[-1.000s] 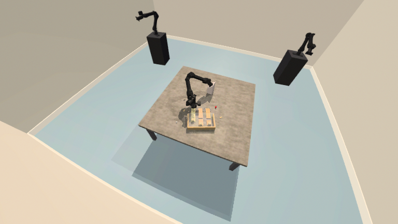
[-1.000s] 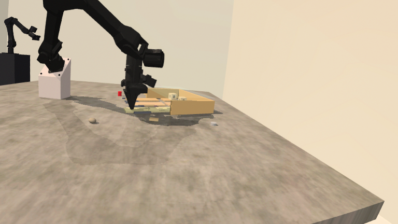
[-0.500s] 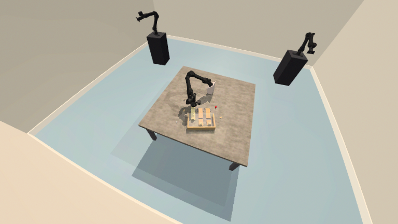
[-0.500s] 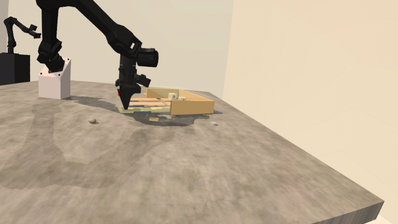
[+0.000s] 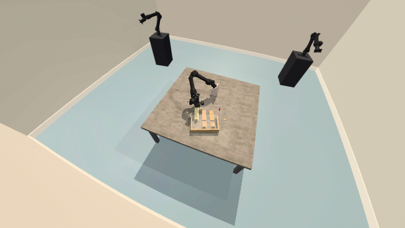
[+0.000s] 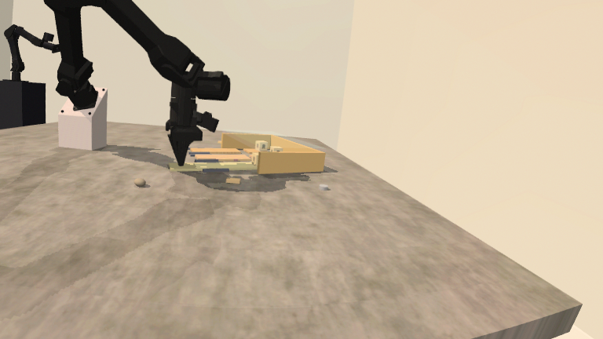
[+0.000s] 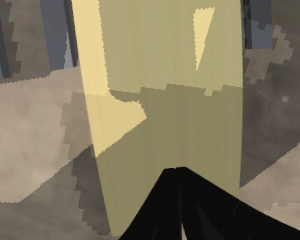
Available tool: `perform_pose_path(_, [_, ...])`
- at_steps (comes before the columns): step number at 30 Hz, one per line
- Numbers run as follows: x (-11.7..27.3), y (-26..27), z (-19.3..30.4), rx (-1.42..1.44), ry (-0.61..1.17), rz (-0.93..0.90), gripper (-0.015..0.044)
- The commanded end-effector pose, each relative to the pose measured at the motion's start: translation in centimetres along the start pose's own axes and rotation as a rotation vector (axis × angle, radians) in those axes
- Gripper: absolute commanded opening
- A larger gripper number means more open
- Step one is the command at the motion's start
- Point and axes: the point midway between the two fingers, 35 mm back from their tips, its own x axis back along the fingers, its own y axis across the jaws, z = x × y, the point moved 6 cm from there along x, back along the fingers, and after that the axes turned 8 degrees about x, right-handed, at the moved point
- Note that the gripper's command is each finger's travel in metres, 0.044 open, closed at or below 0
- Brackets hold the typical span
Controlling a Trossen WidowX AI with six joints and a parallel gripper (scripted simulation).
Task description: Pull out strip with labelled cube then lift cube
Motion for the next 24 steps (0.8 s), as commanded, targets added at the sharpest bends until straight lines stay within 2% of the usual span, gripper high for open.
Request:
perform_pose_path(1, [-0.4,0.3,1.0,0.005,0.012,-0.010,0.0000])
perform_pose_path(24, [-0.4,0.7,4.6,0.007,0.013,-0.010,0.0000])
